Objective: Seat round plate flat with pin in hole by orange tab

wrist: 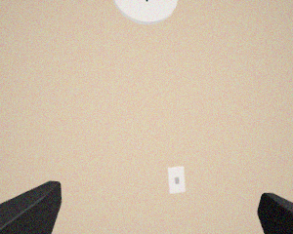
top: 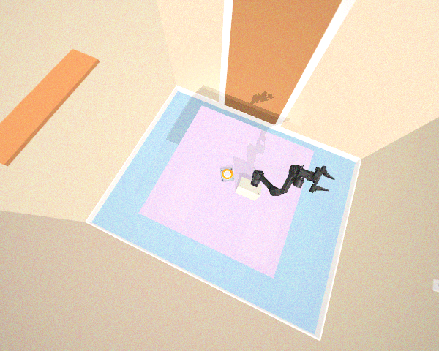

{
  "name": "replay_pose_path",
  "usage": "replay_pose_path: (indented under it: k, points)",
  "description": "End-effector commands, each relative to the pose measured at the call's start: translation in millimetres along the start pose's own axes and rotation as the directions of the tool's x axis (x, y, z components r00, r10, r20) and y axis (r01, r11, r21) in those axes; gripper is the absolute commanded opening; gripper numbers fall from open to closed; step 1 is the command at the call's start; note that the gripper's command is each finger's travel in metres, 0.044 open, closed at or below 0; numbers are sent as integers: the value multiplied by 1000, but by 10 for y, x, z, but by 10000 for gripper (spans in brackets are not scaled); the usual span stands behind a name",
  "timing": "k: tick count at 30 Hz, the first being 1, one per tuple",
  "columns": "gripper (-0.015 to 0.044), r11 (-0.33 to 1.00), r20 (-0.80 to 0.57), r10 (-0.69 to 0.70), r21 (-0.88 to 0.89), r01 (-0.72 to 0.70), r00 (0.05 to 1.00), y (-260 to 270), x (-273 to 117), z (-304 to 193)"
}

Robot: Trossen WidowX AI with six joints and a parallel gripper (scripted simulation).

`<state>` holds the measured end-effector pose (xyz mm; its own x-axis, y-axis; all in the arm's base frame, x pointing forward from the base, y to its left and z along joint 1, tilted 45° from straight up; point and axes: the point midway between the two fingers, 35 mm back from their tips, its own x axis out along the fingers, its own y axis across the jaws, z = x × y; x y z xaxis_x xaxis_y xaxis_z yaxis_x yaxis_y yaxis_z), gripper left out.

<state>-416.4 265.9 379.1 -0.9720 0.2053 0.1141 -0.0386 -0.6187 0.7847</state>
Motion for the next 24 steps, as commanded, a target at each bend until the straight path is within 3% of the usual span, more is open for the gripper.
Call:
replay_pose_path:
  k: [1,4,9,15,20,24]
  points:
    - [374,1000,6,10,-9,-10,1000,61,-16,11]
    - [295,986,64,153,-75,-148,986,765,-227,113]
    - [164,958,91,282,-69,-277,955,1270,-411,155]
    - [6,840,125,542,-47,-541,831,2249,-967,188]
    - [0,738,141,668,-6,-674,730,2787,-1402,117]
    - [0,592,147,797,9,-806,586,3257,-1961,115]
